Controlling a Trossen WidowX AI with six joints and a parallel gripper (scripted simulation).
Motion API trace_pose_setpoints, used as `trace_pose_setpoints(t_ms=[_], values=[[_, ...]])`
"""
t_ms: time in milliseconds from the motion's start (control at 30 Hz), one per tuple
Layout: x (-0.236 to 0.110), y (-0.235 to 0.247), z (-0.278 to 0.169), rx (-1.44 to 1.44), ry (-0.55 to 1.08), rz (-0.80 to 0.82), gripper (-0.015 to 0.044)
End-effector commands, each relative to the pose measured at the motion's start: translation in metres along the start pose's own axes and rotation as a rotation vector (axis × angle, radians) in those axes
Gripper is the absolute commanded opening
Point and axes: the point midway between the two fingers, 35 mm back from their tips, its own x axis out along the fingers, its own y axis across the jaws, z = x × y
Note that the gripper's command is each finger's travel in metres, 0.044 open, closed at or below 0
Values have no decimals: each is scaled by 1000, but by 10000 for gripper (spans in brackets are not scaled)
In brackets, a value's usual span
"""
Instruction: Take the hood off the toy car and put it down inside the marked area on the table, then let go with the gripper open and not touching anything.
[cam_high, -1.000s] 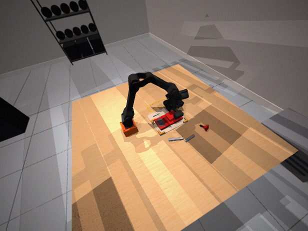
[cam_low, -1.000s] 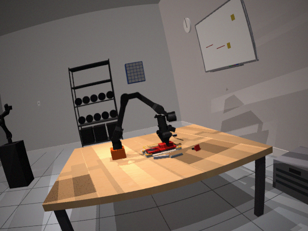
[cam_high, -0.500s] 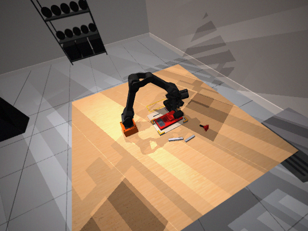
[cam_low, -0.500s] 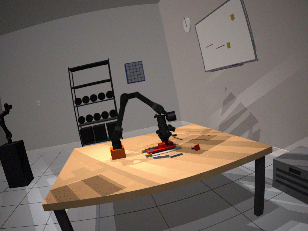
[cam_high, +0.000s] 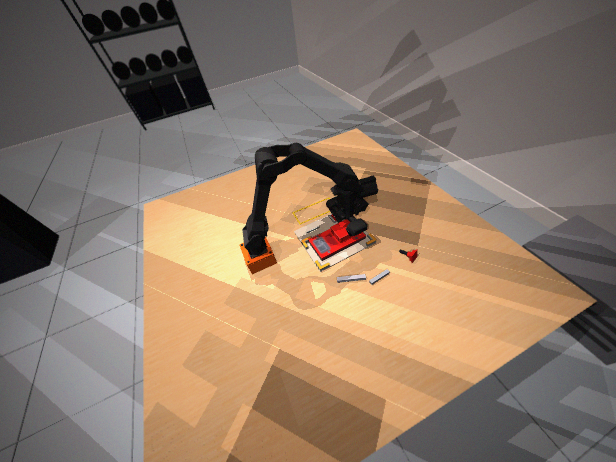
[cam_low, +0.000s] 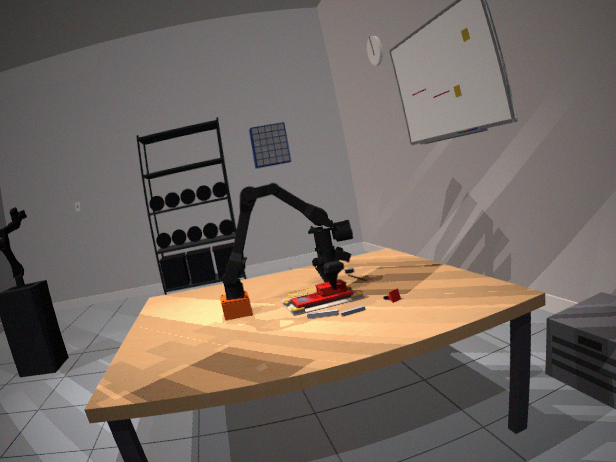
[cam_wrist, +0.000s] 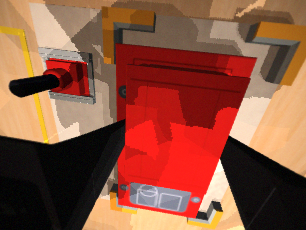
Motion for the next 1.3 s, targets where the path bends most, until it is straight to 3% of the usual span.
trace_pose_setpoints(t_ms=[0, 800, 1133, 1267], values=[[-4, 0, 1, 1, -1, -1, 0], [-20, 0, 0, 1, -1, 0, 0], [-61, 0, 1, 1, -1, 0, 0], [-57, 0, 1, -4, -4, 0, 0]])
